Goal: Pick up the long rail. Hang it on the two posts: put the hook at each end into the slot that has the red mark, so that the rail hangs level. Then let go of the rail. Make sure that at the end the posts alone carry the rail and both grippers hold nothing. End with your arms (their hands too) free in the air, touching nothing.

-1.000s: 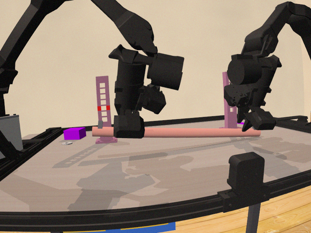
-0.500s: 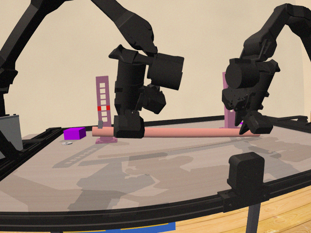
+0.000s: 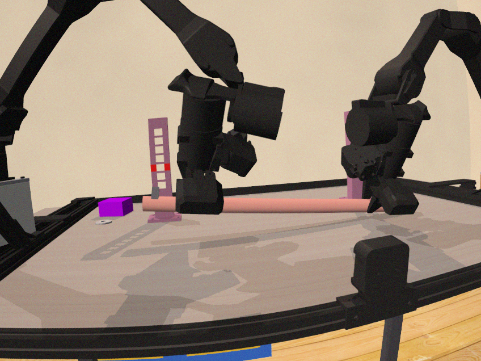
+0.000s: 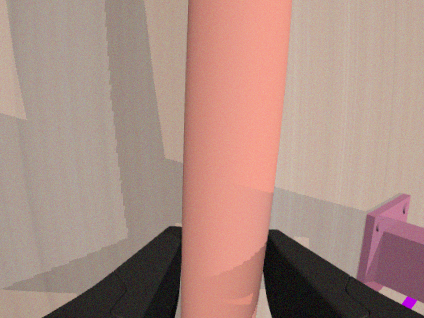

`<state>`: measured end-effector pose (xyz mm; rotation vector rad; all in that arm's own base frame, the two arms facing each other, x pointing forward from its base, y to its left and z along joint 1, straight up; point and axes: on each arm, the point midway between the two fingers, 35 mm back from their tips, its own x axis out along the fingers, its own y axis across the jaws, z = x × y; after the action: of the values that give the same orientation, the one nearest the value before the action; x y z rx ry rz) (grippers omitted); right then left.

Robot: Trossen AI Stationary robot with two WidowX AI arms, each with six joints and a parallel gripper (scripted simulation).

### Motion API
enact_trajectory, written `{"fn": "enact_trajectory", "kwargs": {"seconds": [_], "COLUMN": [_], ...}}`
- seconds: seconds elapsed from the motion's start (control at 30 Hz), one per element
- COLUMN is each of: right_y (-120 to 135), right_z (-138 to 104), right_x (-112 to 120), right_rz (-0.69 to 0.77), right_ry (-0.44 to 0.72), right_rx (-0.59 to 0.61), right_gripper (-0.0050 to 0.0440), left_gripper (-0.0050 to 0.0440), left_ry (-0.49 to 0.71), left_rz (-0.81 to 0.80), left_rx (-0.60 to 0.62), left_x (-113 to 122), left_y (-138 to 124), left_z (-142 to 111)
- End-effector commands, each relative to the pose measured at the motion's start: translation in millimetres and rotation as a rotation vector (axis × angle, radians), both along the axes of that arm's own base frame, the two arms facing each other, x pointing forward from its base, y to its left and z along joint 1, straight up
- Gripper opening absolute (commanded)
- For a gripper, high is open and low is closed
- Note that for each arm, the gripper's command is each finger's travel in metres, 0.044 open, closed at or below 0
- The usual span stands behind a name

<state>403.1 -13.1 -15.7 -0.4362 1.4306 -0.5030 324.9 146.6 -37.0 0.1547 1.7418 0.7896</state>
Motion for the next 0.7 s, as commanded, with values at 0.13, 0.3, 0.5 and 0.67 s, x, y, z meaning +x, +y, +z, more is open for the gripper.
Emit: {"fn": "enact_trajectory", "kwargs": {"seconds": [0.13,0.3,0.5,0.67], "right_y": [-1.2,-1.2,-1.2,-1.2], "right_z": [-2.0,-2.0,-2.0,-2.0], "right_x": [0.0,0.0,0.0,0.0], "right_rz": [0.003,0.003,0.003,0.003], "right_ry": [0.005,0.005,0.005,0.005], "right_rx": [-0.004,-0.004,-0.004,-0.004], "right_gripper": [0.0,0.0,0.0,0.0], "left_gripper": [0.0,0.0,0.0,0.0], "left_ry": [-0.001,-0.001,-0.001,-0.001], "left_rz": [0.0,0.0,0.0,0.0], "left_rx": [0.01,0.01,0.01,0.01], "left_x": [0.1,0.1,0.1,0.1], "left_y": [1.7,1.7,1.7,1.7], "left_z": [1.2,1.2,1.2,1.2]}}
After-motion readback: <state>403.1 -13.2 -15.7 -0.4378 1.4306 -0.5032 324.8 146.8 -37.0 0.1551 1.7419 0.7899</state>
